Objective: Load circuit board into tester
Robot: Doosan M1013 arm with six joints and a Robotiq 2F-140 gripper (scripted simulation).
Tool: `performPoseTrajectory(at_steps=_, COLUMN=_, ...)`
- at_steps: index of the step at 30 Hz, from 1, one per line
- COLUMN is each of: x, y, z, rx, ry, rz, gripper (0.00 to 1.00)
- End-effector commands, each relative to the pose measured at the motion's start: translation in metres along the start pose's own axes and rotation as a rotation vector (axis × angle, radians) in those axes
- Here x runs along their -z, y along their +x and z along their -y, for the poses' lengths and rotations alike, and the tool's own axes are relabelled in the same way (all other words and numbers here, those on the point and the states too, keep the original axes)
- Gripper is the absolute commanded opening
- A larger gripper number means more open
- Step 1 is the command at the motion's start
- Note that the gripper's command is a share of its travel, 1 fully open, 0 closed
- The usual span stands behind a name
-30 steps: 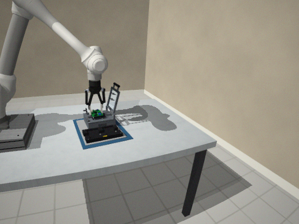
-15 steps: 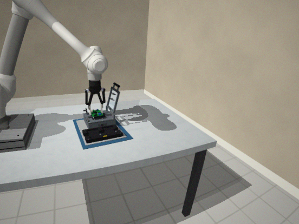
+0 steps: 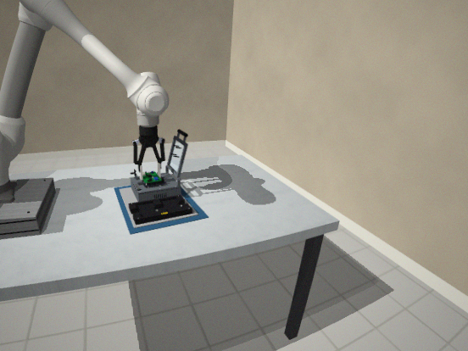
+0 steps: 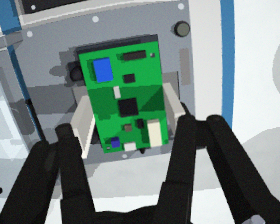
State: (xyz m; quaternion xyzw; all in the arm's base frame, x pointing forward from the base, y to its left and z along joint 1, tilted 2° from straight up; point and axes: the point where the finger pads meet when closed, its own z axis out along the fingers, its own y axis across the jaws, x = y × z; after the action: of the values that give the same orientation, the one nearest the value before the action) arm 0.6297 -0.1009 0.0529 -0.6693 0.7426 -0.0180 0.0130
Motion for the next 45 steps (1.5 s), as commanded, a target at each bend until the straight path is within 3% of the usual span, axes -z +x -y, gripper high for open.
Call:
performPoseTrajectory(at_steps=1, x=-0.0008, y=-0.0006, z=-0.0031, rx=0.004, ry=-0.003, rz=-0.005, gripper=0.46)
performPoseTrajectory(at_steps=45, x=-0.0047, y=-0.0006, z=-0.0031, rx=0.004, ry=-0.003, rz=-0.005, gripper=0.46)
